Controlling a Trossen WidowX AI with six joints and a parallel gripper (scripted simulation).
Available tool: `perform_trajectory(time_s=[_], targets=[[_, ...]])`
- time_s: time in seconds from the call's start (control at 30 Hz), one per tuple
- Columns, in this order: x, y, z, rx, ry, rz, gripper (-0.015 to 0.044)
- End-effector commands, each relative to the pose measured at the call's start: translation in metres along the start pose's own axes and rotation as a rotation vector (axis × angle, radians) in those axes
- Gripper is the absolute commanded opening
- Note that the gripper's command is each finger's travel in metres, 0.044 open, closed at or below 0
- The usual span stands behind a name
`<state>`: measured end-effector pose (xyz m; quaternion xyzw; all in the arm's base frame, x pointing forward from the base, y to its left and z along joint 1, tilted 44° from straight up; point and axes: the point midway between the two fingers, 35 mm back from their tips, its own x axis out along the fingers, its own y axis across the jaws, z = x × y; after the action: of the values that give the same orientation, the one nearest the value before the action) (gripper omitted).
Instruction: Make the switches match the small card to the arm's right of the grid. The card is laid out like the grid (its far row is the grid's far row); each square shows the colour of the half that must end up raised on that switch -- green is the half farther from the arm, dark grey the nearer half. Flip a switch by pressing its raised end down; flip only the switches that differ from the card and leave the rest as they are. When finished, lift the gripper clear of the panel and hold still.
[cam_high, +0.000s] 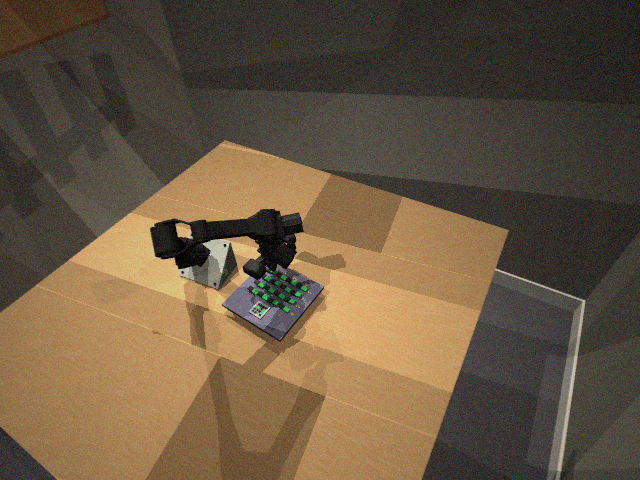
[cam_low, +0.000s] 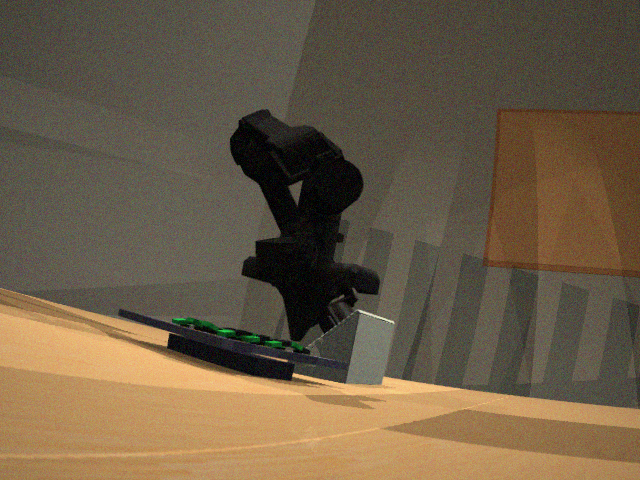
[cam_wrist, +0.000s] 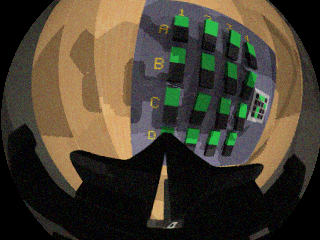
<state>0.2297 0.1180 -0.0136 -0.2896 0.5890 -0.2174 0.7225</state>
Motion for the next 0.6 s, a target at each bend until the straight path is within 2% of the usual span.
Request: perform_trajectory(time_s=[0.0,0.57], targets=[[0.0011,-0.0002,0.0,-0.005,-0.002,-0.004,0.0],[0.0034,-0.0002,0.0,-0.005,-0.002,-0.004,0.0]])
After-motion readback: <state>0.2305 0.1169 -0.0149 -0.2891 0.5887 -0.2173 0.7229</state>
